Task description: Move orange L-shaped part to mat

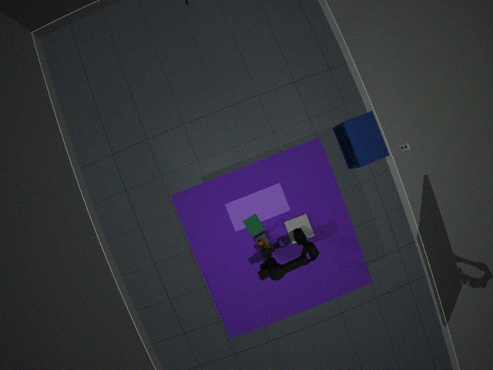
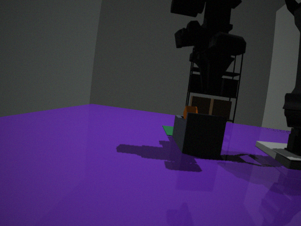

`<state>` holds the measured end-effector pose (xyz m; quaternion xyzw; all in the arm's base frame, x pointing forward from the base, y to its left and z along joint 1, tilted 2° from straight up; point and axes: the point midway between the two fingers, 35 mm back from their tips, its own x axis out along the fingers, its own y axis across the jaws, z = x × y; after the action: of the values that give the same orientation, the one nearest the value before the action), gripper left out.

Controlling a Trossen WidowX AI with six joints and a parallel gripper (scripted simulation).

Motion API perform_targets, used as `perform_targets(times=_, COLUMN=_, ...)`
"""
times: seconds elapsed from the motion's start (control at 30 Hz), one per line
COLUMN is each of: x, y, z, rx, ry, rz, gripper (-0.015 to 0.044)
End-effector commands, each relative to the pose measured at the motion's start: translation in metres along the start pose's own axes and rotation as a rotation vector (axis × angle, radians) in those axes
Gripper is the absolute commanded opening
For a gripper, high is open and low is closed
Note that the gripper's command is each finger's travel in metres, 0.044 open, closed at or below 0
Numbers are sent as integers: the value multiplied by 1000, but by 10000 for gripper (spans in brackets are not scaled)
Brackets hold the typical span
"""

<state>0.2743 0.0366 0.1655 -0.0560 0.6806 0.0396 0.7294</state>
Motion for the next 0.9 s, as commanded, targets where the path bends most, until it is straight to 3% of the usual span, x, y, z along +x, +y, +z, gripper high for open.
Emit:
perform_targets(times=0.0, x=-6, y=-2, z=-3, rx=-4, ry=16, rz=-4, gripper=180)
perform_targets(times=0.8, x=-2, y=0, z=-1, rx=0, ry=1, rz=0, gripper=180)
perform_targets(times=0.87, x=-3, y=-3, z=0, rx=53, ry=2, rz=0, gripper=233)
